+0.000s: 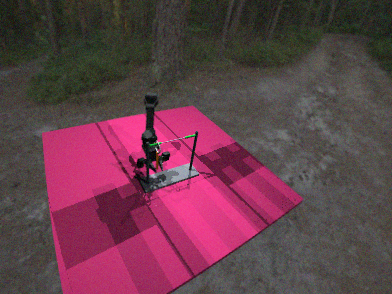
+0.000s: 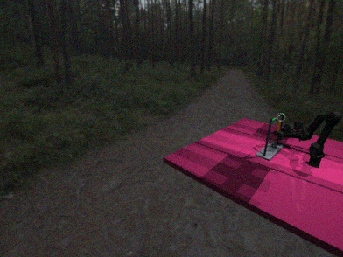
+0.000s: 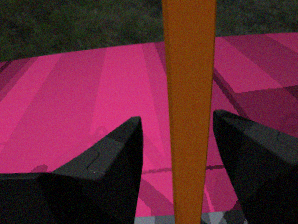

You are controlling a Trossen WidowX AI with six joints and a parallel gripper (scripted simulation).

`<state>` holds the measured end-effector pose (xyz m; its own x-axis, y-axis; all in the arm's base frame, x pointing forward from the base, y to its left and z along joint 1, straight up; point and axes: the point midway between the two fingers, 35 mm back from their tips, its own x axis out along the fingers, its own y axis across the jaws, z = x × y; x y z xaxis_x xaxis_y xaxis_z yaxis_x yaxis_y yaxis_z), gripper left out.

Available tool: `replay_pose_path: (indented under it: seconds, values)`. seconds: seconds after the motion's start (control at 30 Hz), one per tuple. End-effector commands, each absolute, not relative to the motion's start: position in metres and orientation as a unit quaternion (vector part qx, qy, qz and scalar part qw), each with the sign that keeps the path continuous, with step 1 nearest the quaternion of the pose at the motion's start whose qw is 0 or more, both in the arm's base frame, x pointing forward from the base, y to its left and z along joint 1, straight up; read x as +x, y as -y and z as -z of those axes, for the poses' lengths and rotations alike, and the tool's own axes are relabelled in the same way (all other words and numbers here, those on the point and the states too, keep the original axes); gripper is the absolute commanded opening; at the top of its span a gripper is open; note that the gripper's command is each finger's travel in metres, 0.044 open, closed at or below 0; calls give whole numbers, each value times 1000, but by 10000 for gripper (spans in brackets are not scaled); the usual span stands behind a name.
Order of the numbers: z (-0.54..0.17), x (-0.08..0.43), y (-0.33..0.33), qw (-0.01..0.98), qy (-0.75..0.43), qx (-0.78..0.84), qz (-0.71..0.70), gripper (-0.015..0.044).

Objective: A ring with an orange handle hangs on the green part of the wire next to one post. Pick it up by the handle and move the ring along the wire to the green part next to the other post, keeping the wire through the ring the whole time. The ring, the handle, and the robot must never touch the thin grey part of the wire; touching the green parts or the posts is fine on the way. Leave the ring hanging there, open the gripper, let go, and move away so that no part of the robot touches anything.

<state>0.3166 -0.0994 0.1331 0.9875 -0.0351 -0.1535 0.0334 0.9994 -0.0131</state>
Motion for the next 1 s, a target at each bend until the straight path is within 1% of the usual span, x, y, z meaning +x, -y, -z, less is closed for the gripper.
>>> replay_pose_path:
  seconds: [0.0,0.47,0.87,0.97]
  values:
    - [-133,318,100,997,-77,-4,19,160]
    - [-133,318,100,997,-77,-4,19,160]
    - [-133,317,99,997,-77,-5,17,-150]
    - [-133,317,99,997,-77,-5,17,-150]
